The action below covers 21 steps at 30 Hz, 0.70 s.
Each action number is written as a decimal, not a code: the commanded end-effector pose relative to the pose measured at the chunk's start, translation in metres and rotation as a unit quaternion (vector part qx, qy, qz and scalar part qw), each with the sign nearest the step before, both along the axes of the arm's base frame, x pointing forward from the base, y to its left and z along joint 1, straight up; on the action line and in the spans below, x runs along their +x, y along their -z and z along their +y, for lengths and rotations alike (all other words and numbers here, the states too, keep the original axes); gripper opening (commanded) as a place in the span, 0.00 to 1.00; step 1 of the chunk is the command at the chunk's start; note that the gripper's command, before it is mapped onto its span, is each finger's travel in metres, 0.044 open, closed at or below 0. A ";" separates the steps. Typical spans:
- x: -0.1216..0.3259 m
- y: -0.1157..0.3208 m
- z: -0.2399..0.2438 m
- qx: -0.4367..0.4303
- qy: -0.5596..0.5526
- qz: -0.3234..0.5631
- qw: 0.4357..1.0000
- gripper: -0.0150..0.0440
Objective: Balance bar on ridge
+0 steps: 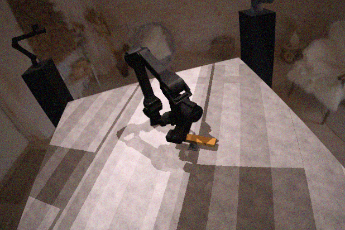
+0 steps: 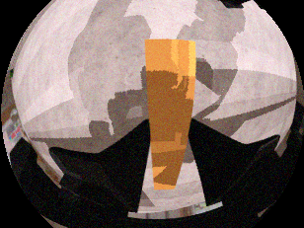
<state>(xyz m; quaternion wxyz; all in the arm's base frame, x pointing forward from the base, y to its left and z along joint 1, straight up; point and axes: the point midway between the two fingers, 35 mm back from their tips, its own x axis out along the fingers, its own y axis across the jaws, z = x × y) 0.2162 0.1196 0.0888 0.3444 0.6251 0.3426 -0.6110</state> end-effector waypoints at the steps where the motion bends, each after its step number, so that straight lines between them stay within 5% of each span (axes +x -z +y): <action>1: 0.000 0.001 0.000 0.001 0.002 0.000 1.000 0.25; 21: 0.000 0.003 0.000 0.001 0.002 0.000 1.000 0.25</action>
